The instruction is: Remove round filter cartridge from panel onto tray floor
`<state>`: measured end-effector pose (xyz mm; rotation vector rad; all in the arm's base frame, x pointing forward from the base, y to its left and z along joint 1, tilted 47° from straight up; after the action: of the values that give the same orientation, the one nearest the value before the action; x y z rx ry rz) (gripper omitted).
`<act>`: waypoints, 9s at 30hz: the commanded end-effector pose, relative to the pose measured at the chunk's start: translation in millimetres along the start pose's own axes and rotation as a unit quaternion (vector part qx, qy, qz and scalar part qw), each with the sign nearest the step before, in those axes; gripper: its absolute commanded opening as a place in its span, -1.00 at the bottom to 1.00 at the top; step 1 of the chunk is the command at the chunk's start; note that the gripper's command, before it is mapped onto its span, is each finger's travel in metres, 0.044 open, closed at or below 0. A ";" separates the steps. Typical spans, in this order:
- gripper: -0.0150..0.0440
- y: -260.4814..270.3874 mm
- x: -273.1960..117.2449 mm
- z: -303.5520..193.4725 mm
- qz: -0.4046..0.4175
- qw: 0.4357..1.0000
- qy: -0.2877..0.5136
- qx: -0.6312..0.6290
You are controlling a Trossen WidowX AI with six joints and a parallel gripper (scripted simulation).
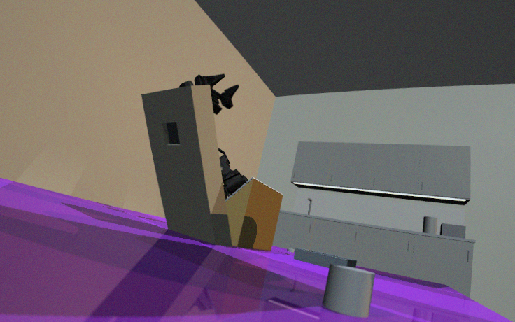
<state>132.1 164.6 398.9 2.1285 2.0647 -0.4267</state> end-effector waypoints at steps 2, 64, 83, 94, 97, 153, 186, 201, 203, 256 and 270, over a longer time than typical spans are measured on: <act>0.69 6.4 5.1 4.9 0.016 1.000 -0.013 -0.011; -0.10 122.3 86.2 224.8 0.115 0.335 -0.769 -0.532; -0.10 149.2 77.1 235.1 0.118 0.331 -0.769 -0.534; -0.10 149.0 76.7 237.8 0.119 0.330 -0.769 -0.534; -0.10 149.0 76.8 237.9 0.119 0.330 -0.769 -0.534; -0.10 161.4 74.6 241.0 0.119 0.330 -0.769 -0.534; -0.28 163.2 75.0 240.7 0.123 0.325 -0.770 -0.536; -0.49 168.0 73.1 243.6 0.001 0.245 -0.778 -0.578; -0.49 168.2 73.0 243.7 -0.026 0.225 -0.778 -0.586; -0.49 170.0 72.5 244.5 -0.504 -0.189 -0.593 -0.599; -0.49 131.5 87.0 229.8 -0.508 -0.180 -0.588 -0.603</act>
<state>254.0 166.0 140.2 -1.3218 0.6069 -0.0519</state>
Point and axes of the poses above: the point midway between the two fingers, 35 mm back from their tips, its own x axis out along the fingers, its own y axis across the jaws, z = x × y, the point moved 6 cm from there along -x, back along the fingers, and after that the axes turned 2 degrees about x, right-handed, at the moved point
